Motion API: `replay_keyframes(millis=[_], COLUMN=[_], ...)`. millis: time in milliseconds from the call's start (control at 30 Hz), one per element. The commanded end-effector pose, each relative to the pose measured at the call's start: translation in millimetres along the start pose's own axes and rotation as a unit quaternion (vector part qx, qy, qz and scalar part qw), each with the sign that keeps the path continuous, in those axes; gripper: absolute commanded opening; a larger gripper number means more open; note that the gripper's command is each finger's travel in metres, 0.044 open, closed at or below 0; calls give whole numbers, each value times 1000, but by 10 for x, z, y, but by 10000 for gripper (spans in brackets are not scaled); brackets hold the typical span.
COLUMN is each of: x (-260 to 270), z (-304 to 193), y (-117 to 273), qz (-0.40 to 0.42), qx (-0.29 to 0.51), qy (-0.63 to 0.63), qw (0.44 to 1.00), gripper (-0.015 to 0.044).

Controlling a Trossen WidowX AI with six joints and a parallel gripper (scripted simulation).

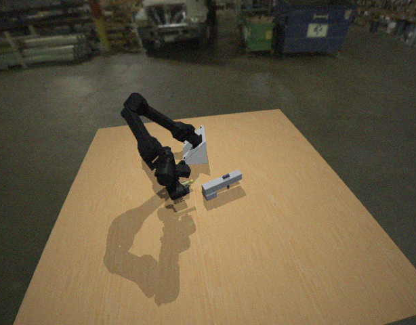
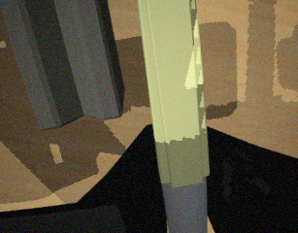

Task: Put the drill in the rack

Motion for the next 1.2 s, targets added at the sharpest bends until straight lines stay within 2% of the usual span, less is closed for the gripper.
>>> replay_keyframes(millis=[0,767,1167], x=[76,401,402], z=[-2,-22,-26], y=[9,36,-195], qz=[-1,0,0], qx=[2,2,3], qy=[1,1,1], qw=[1000,1000,1000], gripper=[0,0,0])
Point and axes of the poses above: the point midway between the two fingers, 35 mm back from their tips, its own y axis back along the fingers, its own x axis across the jaws, z = x × y, the point moved 6 cm from there along y, back along the fingers, and after that the axes turned 10 degrees about y, right-handed, at the moved point
